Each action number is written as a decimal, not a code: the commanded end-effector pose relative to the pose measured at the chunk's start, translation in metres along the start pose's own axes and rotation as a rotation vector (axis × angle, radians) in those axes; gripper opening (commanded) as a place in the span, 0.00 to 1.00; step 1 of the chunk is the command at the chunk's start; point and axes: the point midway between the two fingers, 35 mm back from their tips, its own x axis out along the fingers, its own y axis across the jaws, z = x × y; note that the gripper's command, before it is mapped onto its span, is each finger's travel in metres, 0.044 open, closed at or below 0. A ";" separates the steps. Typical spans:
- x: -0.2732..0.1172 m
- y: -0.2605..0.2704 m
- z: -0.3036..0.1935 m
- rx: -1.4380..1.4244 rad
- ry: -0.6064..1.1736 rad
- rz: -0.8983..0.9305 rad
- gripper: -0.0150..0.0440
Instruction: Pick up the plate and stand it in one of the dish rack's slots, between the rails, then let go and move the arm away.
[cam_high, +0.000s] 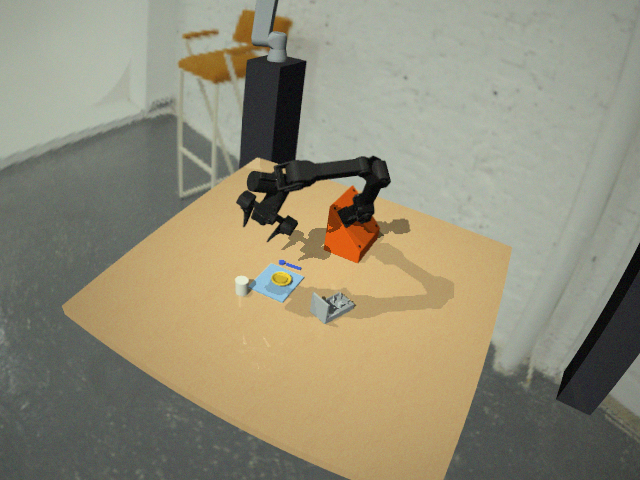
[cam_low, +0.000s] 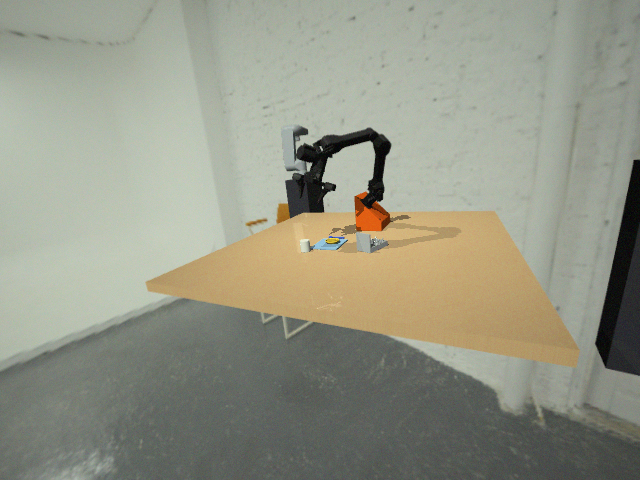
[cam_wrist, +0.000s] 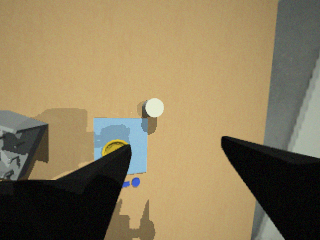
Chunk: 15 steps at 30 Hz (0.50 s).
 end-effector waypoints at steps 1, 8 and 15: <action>0.007 0.019 -0.022 0.058 0.061 0.113 0.93; 0.010 0.054 -0.052 0.165 0.155 0.299 0.93; 0.009 0.061 -0.057 0.189 0.174 0.336 0.93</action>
